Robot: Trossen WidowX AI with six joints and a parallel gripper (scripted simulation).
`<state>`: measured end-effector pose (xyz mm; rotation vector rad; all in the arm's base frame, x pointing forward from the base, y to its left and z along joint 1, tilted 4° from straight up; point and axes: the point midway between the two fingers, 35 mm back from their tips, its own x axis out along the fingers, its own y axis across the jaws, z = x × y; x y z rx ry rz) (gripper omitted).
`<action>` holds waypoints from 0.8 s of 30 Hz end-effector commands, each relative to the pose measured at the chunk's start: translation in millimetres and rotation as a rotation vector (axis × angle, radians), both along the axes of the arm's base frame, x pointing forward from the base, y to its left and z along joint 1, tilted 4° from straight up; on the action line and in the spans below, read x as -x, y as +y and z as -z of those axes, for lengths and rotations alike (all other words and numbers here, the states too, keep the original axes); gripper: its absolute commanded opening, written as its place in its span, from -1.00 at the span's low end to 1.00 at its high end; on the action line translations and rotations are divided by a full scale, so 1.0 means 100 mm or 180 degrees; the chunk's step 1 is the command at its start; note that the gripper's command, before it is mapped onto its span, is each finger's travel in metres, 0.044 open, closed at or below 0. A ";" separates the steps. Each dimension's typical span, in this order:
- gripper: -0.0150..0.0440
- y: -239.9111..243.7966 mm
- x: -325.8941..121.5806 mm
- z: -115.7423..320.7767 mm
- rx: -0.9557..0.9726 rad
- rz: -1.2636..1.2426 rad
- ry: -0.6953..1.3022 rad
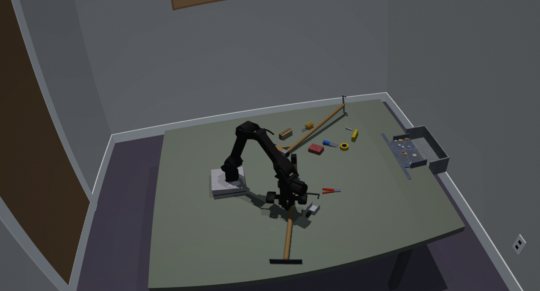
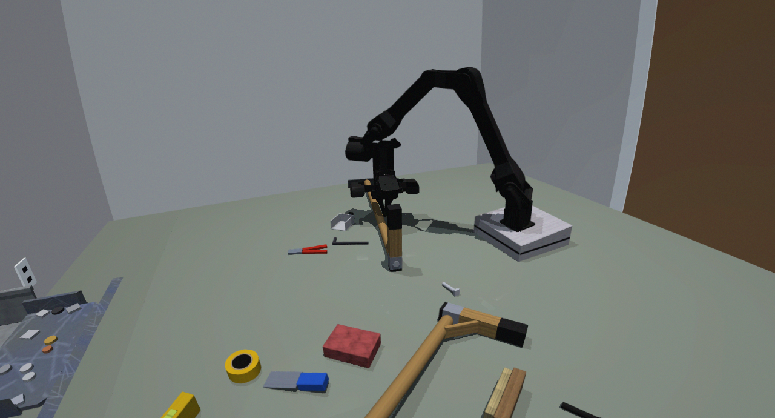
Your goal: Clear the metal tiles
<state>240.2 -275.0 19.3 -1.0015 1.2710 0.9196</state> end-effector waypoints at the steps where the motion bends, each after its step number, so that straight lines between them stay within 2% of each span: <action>1: -0.49 -0.02 -0.06 0.00 0.0005 0.0005 -0.0009; 24: -0.49 -0.08 -0.28 -0.02 0.0006 0.0005 -0.0014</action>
